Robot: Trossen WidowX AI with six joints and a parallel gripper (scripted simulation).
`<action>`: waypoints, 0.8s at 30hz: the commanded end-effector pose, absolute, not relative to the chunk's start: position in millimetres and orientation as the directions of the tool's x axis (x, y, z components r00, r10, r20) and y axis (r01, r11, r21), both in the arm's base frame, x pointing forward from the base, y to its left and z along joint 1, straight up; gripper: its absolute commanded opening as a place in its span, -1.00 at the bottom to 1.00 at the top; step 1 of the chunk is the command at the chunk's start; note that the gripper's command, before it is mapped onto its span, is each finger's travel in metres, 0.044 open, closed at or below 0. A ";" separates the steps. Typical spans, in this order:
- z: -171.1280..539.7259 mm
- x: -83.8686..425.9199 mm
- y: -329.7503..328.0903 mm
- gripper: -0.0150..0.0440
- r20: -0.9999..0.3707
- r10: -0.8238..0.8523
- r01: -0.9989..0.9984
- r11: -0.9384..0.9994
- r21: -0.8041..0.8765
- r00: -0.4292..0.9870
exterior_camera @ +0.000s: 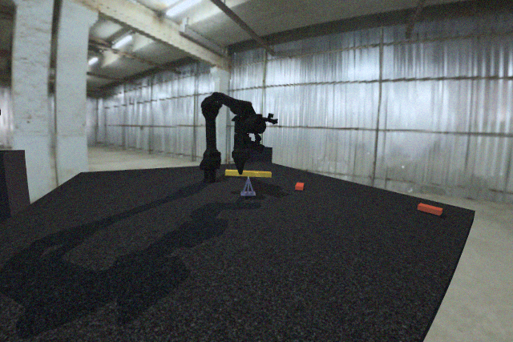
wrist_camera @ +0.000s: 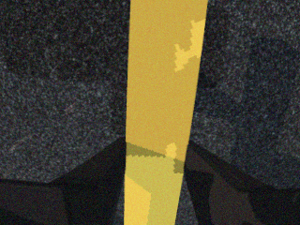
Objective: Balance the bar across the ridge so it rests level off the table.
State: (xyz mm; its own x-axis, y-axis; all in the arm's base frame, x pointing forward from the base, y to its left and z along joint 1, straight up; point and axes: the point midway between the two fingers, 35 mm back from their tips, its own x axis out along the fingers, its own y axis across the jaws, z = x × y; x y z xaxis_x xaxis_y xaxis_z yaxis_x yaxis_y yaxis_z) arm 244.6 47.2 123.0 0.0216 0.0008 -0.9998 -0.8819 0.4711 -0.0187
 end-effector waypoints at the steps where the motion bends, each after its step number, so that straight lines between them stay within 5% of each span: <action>1: 122.3 244.9 47.8 -0.49 -1.000 0.004 -0.883 0.469 -0.018 0.022; 24: 120.3 245.0 47.9 -0.49 -1.000 0.004 -0.883 0.469 -0.018 0.022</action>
State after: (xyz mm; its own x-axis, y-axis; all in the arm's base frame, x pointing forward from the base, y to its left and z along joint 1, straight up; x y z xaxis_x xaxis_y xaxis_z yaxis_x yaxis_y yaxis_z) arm 244.7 47.3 121.0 0.0216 0.0008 -0.9998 -0.8820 0.4709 -0.0187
